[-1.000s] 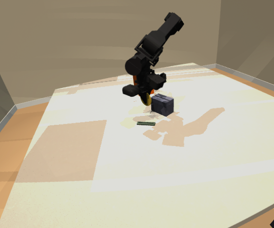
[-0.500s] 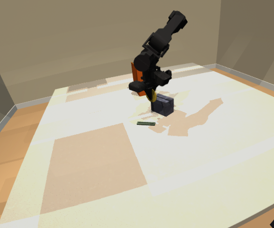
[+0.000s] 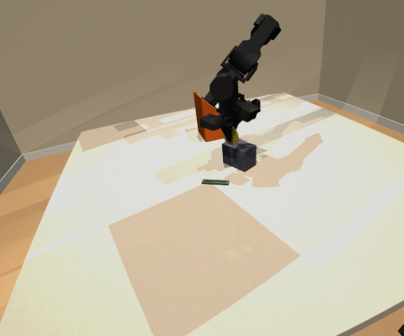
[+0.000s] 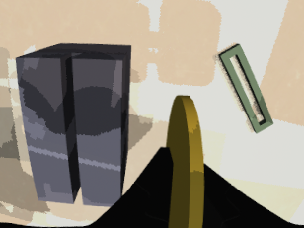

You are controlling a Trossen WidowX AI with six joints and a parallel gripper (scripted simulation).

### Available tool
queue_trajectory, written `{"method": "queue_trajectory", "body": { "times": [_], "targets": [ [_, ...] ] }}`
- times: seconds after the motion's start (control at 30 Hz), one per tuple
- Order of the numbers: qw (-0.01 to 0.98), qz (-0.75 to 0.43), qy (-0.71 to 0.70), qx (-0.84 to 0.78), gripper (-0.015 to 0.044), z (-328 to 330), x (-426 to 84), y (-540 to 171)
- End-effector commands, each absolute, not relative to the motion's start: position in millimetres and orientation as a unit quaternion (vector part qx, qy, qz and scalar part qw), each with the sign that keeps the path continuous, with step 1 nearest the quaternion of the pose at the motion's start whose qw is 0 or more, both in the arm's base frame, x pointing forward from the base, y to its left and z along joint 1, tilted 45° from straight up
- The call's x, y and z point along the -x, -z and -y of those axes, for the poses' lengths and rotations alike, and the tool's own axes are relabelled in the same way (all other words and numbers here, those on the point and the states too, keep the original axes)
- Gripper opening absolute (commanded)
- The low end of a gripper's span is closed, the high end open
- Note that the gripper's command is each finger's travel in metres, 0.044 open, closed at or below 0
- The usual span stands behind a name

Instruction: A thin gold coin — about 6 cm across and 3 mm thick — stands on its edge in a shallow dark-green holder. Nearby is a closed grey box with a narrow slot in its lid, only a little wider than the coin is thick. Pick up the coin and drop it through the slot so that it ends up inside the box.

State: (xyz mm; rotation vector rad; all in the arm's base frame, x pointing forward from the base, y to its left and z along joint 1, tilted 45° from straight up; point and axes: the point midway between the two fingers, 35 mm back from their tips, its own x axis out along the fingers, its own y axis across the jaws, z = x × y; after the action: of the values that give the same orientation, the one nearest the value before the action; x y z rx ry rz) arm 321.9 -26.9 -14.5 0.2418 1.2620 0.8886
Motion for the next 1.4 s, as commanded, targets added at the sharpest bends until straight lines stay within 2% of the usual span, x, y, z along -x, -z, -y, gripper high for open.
{"method": "queue_trajectory", "body": {
  "times": [0.0, 0.6, 1.37],
  "targets": [
    [0.708, -0.569, -0.402, -0.113, 0.0000, 19, -315, 11],
    [0.708, -0.569, -0.403, -0.115, 0.0000, -7, -283, -9],
    [0.708, -0.570, -0.400, -0.114, 0.0000, -9, -283, -9]
  ]
}}
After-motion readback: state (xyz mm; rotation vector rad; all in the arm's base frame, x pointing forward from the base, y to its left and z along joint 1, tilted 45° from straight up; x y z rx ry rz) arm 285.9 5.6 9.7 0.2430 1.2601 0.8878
